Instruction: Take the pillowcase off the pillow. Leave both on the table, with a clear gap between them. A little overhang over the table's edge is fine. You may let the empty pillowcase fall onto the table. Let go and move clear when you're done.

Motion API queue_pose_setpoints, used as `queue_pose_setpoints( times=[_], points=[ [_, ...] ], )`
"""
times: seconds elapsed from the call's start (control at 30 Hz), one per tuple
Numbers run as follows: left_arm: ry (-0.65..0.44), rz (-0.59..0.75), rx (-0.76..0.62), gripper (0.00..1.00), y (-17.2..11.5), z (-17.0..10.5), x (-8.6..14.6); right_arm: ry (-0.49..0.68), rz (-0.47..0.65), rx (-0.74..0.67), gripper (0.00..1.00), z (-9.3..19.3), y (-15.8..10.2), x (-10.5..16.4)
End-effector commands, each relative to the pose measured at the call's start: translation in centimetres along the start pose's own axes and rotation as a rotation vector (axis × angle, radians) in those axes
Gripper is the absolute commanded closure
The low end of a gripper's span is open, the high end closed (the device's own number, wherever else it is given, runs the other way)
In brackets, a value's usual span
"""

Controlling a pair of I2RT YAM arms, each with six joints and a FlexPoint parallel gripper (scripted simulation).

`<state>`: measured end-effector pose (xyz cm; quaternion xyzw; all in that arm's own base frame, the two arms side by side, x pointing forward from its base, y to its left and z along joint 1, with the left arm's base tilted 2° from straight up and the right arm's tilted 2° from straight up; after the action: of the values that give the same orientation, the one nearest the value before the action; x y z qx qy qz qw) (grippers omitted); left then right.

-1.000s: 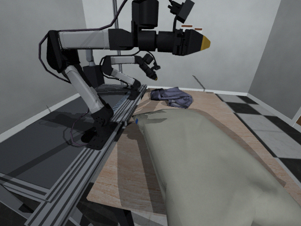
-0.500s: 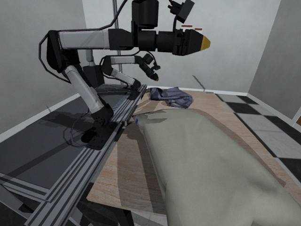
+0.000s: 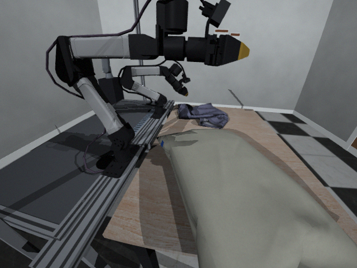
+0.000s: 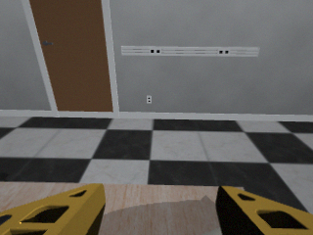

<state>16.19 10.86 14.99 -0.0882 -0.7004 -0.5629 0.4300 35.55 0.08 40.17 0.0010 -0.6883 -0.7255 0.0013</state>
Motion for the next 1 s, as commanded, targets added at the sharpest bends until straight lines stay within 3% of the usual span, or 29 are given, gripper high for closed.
queue_pose_setpoints(
  times=[0.0, 0.07, 0.97],
  points=[
    [-0.002, 0.017, 0.007, 0.4, -0.4, -0.1, -0.2, 0.014, -0.036, 0.006, 0.4, 0.3, 1.2, 0.9],
    [0.001, -0.002, 0.006, 0.4, 0.8, 0.1, 0.4, 0.014, -0.036, 0.006, 0.4, 0.3, 1.2, 0.9],
    [-0.001, 0.003, -0.001, 0.4, 2.9, 0.2, 2.9, 0.014, -0.036, 0.006, 0.4, 0.3, 1.2, 0.9]
  ],
)
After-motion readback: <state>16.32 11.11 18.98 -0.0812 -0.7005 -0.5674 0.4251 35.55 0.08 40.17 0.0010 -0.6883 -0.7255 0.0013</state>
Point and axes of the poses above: on each arm, the point where the finger pads meet when closed, its own x axis back along the fingers, its own z axis across the jaws, y = z × x, the point moved 2 cm from there along x, back along the fingers, and after that the axes turned 3 degrees about -x, right-handed, at the moved point
